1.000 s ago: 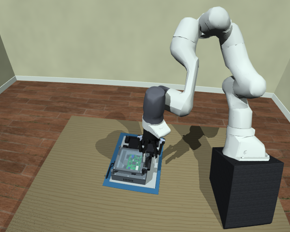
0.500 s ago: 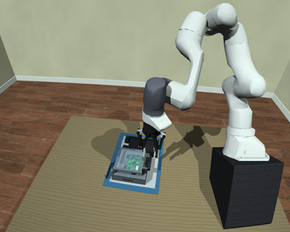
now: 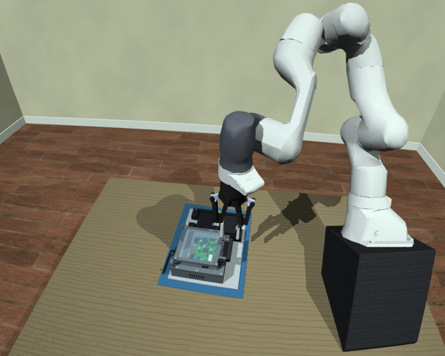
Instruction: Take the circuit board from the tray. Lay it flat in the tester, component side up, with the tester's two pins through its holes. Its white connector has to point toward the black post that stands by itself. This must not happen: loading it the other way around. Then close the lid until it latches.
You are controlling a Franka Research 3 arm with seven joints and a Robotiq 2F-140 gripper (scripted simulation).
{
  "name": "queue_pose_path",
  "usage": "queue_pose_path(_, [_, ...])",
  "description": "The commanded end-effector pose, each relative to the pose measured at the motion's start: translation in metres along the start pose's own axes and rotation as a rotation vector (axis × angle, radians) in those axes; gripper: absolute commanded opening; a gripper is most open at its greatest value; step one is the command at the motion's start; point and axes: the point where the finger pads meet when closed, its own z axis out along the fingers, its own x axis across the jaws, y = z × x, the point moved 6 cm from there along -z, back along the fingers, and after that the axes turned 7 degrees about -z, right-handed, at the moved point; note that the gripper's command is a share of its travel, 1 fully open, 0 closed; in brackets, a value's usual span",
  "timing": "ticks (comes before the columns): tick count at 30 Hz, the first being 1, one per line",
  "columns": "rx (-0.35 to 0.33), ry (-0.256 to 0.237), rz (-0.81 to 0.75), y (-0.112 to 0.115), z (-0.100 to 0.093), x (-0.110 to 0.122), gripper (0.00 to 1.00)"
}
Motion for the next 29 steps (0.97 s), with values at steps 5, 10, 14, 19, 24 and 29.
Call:
queue_pose_path(5, [-0.005, -0.007, -0.018, 0.0006, -0.0012, -0.0024, 1.0])
queue_pose_path(10, [-0.005, -0.007, -0.018, 0.0006, -0.0012, -0.0024, 1.0])
queue_pose_path(14, [-0.005, -0.007, -0.018, 0.0006, -0.0012, -0.0024, 1.0])
queue_pose_path(19, [-0.005, -0.007, -0.018, 0.0006, -0.0012, -0.0024, 1.0])
queue_pose_path(24, [-0.005, -0.007, -0.018, 0.0006, -0.0012, -0.0024, 1.0])
queue_pose_path(29, [-0.005, -0.007, -0.018, 0.0006, -0.0012, -0.0024, 1.0])
